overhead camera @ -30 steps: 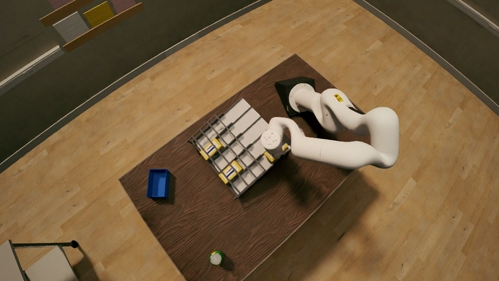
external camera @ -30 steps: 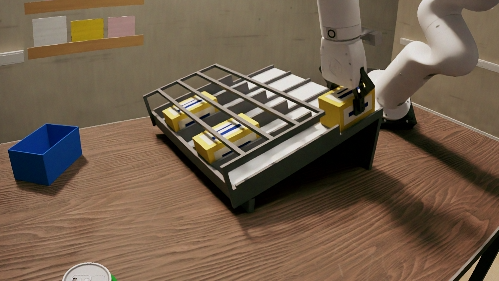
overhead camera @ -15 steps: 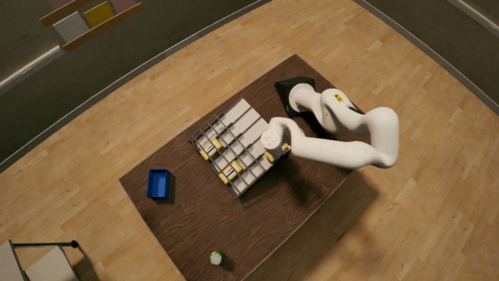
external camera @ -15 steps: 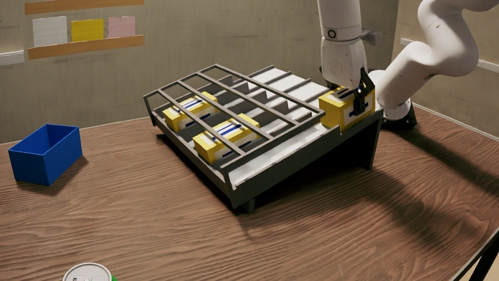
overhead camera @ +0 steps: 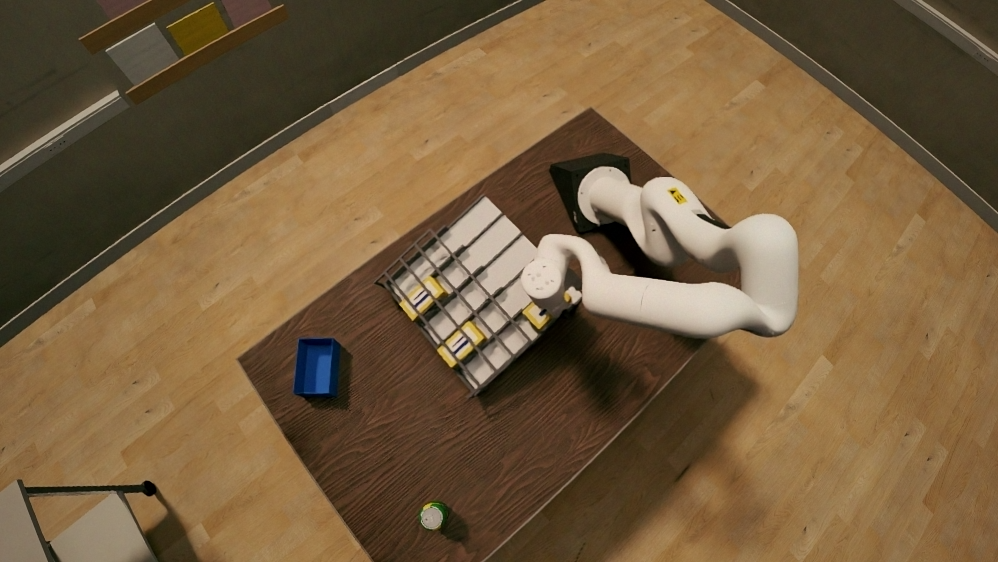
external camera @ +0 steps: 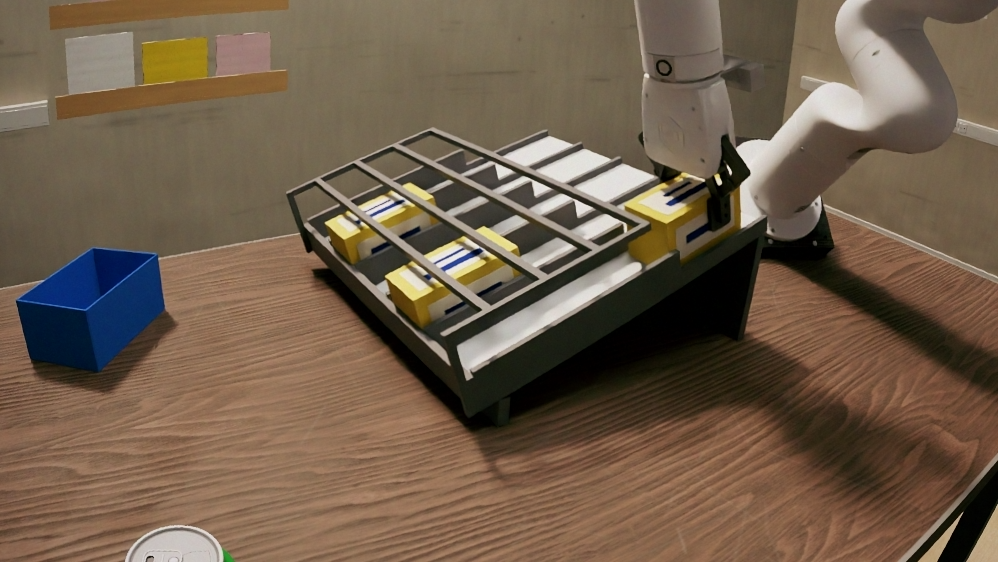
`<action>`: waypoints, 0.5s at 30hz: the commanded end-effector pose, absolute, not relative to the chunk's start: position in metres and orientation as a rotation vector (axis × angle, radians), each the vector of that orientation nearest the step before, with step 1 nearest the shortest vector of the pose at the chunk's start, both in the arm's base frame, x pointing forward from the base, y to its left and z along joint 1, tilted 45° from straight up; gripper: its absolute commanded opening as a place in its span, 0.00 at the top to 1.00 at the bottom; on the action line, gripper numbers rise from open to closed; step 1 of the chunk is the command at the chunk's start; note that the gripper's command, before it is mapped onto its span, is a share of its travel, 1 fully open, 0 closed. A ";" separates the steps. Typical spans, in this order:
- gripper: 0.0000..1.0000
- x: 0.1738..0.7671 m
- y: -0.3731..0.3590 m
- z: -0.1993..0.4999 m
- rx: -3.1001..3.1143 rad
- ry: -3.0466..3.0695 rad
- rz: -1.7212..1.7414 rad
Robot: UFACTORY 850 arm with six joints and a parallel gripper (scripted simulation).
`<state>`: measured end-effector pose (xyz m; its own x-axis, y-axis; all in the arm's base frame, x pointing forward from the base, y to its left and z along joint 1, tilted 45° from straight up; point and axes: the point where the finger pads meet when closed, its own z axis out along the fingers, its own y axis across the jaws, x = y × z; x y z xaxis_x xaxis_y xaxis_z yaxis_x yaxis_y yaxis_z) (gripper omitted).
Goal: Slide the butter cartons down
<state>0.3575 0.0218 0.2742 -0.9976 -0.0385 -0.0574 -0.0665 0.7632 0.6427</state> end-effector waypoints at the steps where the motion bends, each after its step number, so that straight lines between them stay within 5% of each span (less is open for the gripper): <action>1: 0.25 0.358 0.022 0.274 -0.087 2.911 1.063; 15: 0.23 0.358 0.022 0.275 -0.087 2.911 1.063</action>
<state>0.3574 0.0219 0.2741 -0.9976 -0.0385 -0.0572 -0.0663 0.7632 0.6427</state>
